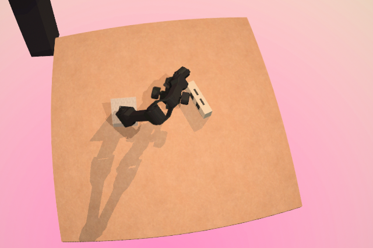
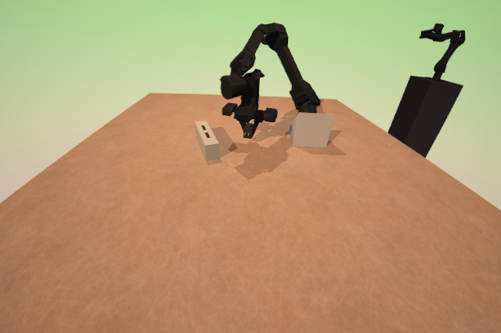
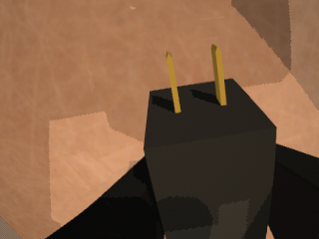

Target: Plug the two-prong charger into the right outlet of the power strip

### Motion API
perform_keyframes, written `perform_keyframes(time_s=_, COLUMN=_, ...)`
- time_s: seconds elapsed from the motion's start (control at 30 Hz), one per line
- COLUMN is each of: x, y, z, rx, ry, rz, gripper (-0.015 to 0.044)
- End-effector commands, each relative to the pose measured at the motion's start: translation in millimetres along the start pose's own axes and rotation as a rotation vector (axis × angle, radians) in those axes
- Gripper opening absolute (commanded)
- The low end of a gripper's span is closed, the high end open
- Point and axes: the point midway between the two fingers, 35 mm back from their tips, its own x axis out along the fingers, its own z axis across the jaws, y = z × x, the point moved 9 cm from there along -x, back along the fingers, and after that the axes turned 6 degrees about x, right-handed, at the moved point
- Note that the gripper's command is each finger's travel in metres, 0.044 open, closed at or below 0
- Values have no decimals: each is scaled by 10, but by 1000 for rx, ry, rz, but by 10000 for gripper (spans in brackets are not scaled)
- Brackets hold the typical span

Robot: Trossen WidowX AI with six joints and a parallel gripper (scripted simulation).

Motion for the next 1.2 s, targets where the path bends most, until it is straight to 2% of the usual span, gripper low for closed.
perform_keyframes(time_s=0.0, x=-194, y=31, z=-4, rx=9, ry=2, rz=-9, gripper=0)
perform_keyframes(time_s=0.23, x=-199, y=54, z=-39, rx=58, ry=-2, rz=-11, gripper=0)
perform_keyframes(time_s=1.17, x=122, y=188, z=-536, rx=644, ry=-46, rz=-19, gripper=0)
